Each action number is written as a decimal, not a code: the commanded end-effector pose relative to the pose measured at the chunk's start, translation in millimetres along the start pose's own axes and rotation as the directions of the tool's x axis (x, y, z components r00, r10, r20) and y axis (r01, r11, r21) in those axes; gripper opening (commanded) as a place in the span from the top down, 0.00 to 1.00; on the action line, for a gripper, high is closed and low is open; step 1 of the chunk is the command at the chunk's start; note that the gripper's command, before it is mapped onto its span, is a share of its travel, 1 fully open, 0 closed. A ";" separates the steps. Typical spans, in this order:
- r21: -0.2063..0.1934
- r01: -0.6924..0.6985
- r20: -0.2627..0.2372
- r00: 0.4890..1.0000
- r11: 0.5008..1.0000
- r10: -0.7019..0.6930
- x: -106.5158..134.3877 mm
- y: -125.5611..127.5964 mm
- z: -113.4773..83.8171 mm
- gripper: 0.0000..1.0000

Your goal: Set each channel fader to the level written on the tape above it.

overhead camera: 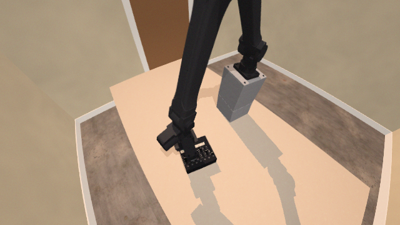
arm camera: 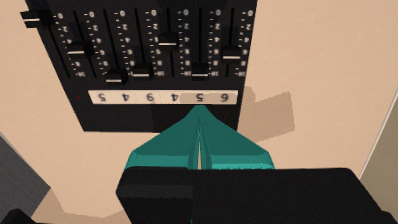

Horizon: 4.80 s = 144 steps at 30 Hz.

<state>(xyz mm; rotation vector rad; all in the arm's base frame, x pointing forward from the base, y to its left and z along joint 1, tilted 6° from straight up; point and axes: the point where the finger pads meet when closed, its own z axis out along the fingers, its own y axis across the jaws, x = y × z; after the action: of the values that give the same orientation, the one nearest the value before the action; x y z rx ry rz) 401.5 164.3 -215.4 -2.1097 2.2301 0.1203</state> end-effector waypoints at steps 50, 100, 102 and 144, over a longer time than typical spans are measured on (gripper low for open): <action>0.021 0.000 0.011 1.000 1.000 0.000 -8.7 -10.0 11.8 1.00; 0.010 0.008 0.006 1.000 1.000 -0.008 0.7 -5.0 13.1 1.00; 0.010 0.008 0.006 1.000 1.000 -0.008 0.7 -5.0 13.1 1.00; 0.012 0.001 0.007 1.000 1.000 -0.001 4.7 -4.9 10.5 1.00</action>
<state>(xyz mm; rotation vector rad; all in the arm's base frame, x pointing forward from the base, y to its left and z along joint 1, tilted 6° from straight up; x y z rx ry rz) 401.3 162.9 -227.5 -2.1086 2.2318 0.1205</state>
